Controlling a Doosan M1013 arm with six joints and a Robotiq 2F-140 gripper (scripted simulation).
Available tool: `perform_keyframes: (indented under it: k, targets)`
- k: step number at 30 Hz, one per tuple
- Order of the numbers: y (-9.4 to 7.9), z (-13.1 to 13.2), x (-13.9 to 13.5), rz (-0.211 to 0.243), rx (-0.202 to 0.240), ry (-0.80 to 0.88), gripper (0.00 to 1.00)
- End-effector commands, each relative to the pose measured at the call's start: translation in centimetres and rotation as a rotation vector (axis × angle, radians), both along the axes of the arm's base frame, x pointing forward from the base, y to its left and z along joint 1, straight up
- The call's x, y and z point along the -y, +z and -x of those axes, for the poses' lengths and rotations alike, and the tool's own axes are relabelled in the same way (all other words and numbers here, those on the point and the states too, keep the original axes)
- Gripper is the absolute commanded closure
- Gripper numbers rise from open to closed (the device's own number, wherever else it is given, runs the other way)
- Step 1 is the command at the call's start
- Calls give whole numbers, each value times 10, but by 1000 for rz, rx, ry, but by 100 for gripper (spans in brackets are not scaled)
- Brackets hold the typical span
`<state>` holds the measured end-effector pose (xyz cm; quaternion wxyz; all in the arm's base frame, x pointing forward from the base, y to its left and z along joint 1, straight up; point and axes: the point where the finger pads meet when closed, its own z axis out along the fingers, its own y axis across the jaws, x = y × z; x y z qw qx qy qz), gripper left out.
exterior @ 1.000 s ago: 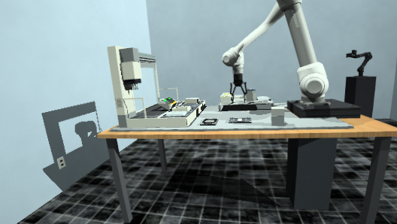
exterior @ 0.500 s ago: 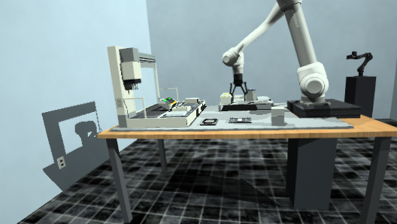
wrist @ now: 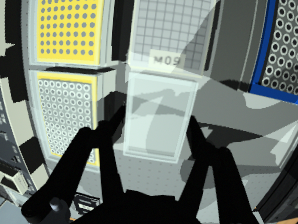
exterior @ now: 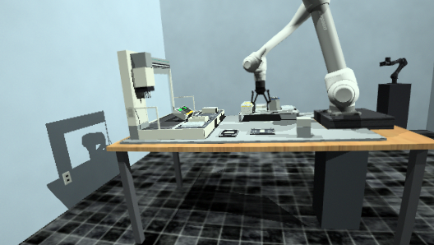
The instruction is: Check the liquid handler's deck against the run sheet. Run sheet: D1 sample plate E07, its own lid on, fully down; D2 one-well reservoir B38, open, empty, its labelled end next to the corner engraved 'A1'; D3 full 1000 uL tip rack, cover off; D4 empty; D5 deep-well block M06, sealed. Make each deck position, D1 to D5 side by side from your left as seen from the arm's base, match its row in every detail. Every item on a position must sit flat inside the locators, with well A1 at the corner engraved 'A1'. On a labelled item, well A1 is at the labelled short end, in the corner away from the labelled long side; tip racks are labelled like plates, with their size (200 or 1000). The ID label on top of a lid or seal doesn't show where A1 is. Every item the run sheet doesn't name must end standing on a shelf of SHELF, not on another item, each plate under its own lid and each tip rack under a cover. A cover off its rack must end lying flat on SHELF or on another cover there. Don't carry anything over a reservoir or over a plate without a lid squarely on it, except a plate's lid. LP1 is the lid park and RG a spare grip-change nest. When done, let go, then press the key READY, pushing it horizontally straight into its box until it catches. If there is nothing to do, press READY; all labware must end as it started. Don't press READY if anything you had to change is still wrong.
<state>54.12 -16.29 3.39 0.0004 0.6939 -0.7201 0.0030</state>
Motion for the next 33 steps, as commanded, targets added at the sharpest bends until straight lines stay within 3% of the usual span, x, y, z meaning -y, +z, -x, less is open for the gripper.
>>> perform_keyframes:
  k: [1, 17, 33]
  targets:
    - [1, 0, 0, 0, 1, 0, 33]
    - [1, 0, 0, 0, 1, 0, 33]
    - [24, 0, 0, 0, 1, 0, 33]
